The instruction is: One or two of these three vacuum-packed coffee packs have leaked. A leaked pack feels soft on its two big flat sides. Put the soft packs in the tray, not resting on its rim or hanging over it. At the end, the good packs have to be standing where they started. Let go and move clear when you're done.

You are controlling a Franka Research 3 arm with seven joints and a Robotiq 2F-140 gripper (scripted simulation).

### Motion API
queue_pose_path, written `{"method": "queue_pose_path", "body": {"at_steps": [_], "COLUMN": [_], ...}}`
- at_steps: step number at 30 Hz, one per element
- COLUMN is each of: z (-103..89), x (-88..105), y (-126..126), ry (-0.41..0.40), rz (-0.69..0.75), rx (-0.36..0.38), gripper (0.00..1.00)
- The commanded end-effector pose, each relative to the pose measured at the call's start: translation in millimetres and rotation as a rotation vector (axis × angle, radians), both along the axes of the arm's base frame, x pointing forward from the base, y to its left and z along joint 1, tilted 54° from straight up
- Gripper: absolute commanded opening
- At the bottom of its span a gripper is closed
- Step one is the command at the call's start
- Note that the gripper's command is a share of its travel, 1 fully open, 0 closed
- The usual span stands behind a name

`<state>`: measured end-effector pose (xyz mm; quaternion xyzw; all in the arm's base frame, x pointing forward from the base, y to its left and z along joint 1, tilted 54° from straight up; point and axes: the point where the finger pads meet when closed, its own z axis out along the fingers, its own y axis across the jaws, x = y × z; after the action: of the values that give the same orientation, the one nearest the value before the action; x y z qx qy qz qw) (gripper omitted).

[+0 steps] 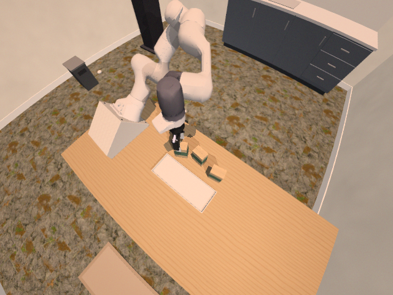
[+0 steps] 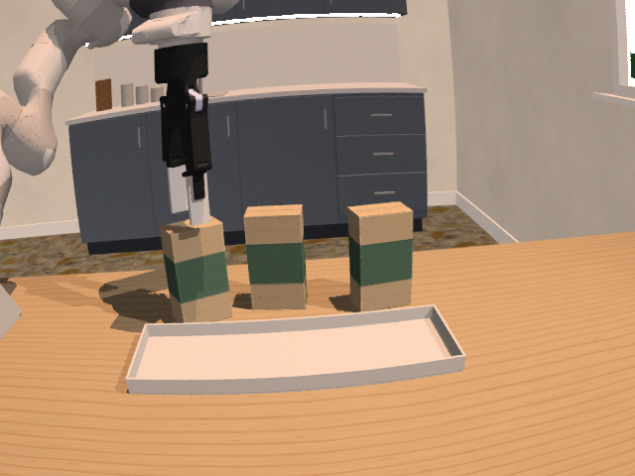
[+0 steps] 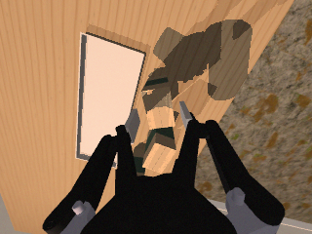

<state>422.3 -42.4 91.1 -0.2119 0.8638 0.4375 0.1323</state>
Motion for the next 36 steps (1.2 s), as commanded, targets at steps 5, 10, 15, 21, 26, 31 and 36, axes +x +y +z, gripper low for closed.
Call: {"method": "queue_pose_path", "body": {"at_steps": [5, 10, 15, 21, 26, 31, 36], "z": [-6.8, -11.5, -17.0, -25.7, -31.5, -34.0, -36.2], "x": [1.7, 2.1, 2.5, 3.2, 3.7, 3.8, 4.0], "y": [9.0, 15.6, 23.3, 35.4, 43.5, 47.0, 50.0], "ry": [-0.003, -0.003, -0.003, -0.003, -0.003, -0.003, -0.003], "rz": [-0.001, -0.001, -0.001, -0.001, -0.001, -0.001, -0.001], "rx": [0.0, 0.0, 0.0, 0.0, 0.0, 0.0, 0.0], "gripper": [0.55, 0.55, 0.55, 0.55, 0.55, 0.55, 0.55]}}
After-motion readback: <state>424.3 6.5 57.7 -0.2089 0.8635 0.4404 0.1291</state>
